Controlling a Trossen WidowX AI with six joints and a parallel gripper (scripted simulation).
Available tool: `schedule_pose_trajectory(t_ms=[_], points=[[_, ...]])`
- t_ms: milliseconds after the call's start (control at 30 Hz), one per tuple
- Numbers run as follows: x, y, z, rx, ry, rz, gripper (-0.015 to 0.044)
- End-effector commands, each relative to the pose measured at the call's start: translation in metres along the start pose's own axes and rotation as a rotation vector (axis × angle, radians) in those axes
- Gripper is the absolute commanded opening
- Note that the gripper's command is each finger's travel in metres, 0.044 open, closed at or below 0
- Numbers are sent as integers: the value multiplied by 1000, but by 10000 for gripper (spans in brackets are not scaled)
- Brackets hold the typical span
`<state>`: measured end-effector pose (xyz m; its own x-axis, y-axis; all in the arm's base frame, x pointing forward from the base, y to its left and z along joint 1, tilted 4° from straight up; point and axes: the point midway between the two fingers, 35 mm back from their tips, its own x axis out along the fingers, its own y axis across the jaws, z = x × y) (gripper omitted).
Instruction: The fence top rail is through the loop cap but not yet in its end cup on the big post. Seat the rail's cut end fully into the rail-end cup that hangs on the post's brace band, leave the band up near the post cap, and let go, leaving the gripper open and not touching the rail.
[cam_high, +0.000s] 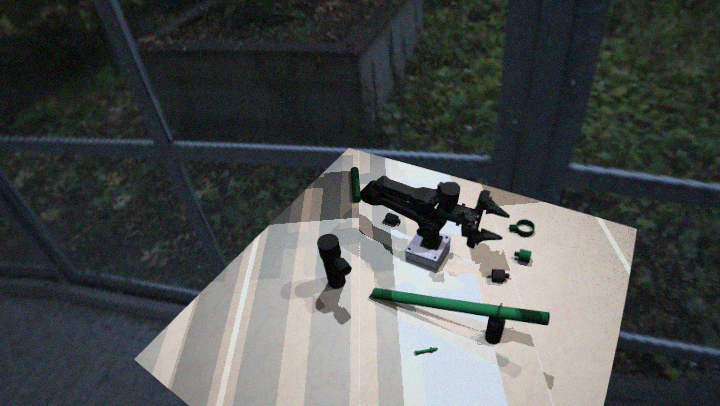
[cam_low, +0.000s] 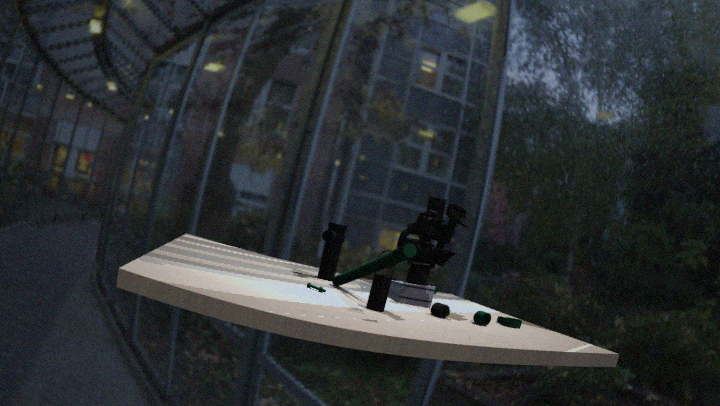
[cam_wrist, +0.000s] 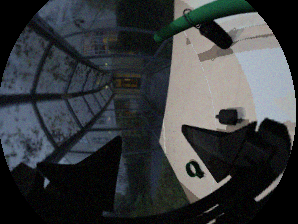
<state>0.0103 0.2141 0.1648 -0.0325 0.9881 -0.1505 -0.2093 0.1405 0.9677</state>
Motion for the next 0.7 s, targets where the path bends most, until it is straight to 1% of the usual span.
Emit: schedule_pose_trajectory(t_ms=[0,33,100,333,500,667], points=[[0,0,2,-6,-9,-7,426],[-1,0,8,-22,-34,-29,440],[-5,-2,30,-82,-123,-114,440],[-42,-9,110,-261,-381,-500,440],[-87,-15,154,-317,-478,-812,440],[-144,-19,183,-312,-492,-1125,440]])
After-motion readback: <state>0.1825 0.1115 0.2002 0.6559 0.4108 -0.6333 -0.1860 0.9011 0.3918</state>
